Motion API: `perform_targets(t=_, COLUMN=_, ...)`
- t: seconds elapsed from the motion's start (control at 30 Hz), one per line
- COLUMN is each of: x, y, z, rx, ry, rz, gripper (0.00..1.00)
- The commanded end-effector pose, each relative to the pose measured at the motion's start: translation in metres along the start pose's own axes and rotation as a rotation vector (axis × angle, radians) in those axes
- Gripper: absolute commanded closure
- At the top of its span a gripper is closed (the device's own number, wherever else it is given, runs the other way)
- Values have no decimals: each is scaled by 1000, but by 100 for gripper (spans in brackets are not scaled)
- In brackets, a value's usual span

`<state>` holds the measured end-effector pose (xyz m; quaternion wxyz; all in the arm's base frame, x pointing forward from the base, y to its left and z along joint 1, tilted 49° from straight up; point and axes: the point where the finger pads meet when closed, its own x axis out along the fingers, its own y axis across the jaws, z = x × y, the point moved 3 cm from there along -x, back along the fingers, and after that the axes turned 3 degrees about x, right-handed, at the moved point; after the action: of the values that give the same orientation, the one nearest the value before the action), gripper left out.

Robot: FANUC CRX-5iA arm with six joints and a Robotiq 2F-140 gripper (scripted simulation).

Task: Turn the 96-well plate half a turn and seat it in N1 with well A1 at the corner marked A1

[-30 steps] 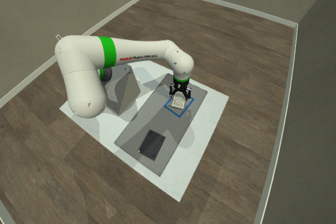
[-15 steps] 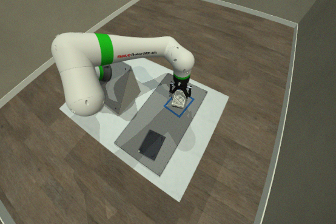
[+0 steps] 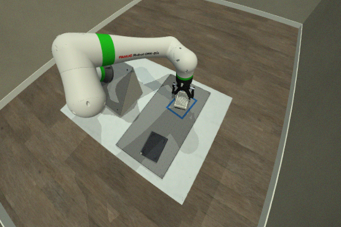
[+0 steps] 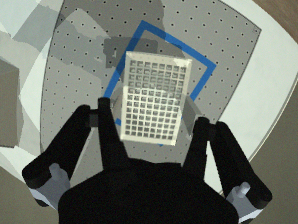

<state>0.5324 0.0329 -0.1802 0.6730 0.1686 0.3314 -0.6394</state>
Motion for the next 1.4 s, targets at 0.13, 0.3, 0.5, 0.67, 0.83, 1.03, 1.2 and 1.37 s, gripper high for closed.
perform_targets(t=0.13, x=0, y=-1, z=6, rx=67, ry=0, rz=0, gripper=100)
perform_targets(t=0.3, x=-1, y=-5, z=23, rx=233, ry=0, rz=0, gripper=100)
perform_targets(t=0.5, x=-1, y=-7, z=36, rx=367, ry=0, rz=0, gripper=100)
perform_targets(t=0.67, x=-2, y=-11, z=52, rx=533, ry=0, rz=0, gripper=100)
perform_targets(t=0.83, x=-3, y=-14, z=68, rx=700, ry=0, rz=0, gripper=100)
perform_targets(t=1.03, x=-3, y=-18, z=85, rx=867, ry=0, rz=0, gripper=100)
perform_targets(t=1.2, x=-4, y=-20, z=98, rx=1000, ry=0, rz=0, gripper=100)
perform_targets(t=1.37, x=-4, y=-24, z=114, rx=1167, ry=0, rz=0, gripper=100)
